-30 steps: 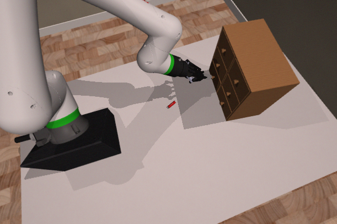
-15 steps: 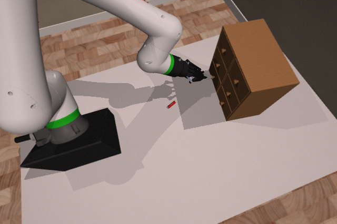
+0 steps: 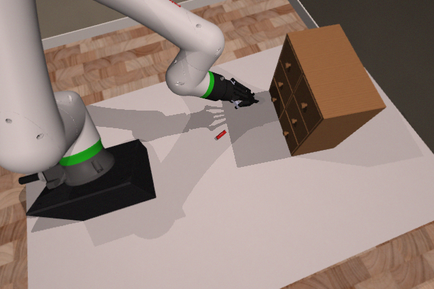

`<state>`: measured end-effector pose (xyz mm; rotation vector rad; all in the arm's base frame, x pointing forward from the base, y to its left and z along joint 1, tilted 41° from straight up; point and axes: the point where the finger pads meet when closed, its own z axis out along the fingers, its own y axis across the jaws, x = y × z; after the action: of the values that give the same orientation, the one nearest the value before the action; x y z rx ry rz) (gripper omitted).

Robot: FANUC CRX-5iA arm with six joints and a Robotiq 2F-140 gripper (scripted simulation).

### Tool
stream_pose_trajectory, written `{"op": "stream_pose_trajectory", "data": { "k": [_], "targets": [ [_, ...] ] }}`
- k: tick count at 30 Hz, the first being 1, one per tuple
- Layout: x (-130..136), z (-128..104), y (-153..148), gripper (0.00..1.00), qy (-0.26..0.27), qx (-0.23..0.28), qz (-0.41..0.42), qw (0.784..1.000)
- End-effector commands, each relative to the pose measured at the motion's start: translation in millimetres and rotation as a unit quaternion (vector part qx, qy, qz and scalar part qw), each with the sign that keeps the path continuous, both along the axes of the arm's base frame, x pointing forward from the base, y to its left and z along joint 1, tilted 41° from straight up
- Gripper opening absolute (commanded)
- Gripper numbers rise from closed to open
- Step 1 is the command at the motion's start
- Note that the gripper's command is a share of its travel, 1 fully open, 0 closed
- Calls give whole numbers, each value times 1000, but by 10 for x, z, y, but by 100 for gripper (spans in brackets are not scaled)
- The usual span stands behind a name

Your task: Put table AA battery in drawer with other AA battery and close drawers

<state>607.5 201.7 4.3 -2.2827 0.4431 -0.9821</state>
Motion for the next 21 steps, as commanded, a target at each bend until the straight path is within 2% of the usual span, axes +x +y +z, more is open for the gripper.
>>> {"op": "stream_pose_trajectory", "data": {
  "k": [1, 12, 21],
  "targets": [
    [-155, 7, 2, 0, 0, 0, 0, 1000],
    [-242, 109, -78, 0, 0, 0, 0, 1000],
    [-559, 578, -451, 0, 0, 0, 0, 1000]
  ]
}}
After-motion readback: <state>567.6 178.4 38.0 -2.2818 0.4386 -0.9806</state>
